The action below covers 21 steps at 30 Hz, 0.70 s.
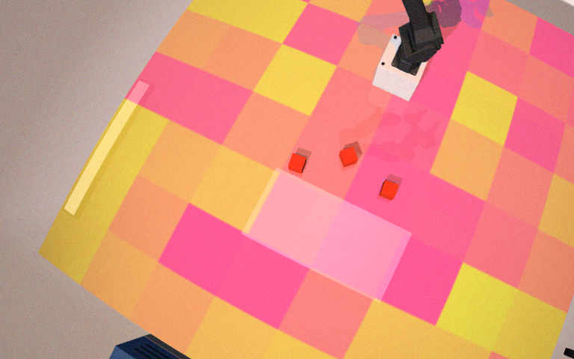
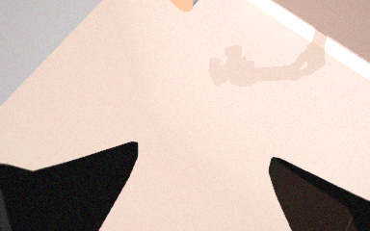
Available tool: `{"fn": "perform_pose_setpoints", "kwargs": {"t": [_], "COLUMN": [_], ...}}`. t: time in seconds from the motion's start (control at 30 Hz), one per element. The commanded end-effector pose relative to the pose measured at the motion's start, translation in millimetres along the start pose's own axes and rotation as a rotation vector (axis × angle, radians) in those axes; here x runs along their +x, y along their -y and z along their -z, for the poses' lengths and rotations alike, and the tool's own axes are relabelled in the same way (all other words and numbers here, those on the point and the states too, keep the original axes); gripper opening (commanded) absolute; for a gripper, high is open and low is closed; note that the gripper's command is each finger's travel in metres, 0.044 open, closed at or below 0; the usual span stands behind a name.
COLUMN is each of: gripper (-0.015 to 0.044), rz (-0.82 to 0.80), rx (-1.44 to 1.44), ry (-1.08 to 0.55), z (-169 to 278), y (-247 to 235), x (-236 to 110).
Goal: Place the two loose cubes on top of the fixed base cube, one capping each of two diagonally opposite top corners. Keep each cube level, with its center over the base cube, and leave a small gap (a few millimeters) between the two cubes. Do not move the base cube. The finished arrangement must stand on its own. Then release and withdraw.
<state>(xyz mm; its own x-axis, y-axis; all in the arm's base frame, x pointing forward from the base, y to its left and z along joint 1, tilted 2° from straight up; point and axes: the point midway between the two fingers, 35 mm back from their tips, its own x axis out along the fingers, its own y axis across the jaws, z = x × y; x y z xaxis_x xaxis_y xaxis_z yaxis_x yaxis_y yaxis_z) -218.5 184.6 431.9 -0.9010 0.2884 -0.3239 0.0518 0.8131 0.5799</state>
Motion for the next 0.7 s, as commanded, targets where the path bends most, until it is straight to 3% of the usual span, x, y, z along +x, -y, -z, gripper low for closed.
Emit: {"fn": "perform_pose_setpoints", "kwargs": {"t": [0.0,0.13,0.67], "gripper": [0.0374,0.0269,0.0265], "rz": [-0.003,-0.062,-0.291], "rx": [0.001,0.016,0.125], "ry": [0.004,0.094,0.527], "z": [-1.5,-31.3,-180.6], "y": [-1.0,-19.7,-81.2], "x": [0.0,-2.9,-68.4]}}
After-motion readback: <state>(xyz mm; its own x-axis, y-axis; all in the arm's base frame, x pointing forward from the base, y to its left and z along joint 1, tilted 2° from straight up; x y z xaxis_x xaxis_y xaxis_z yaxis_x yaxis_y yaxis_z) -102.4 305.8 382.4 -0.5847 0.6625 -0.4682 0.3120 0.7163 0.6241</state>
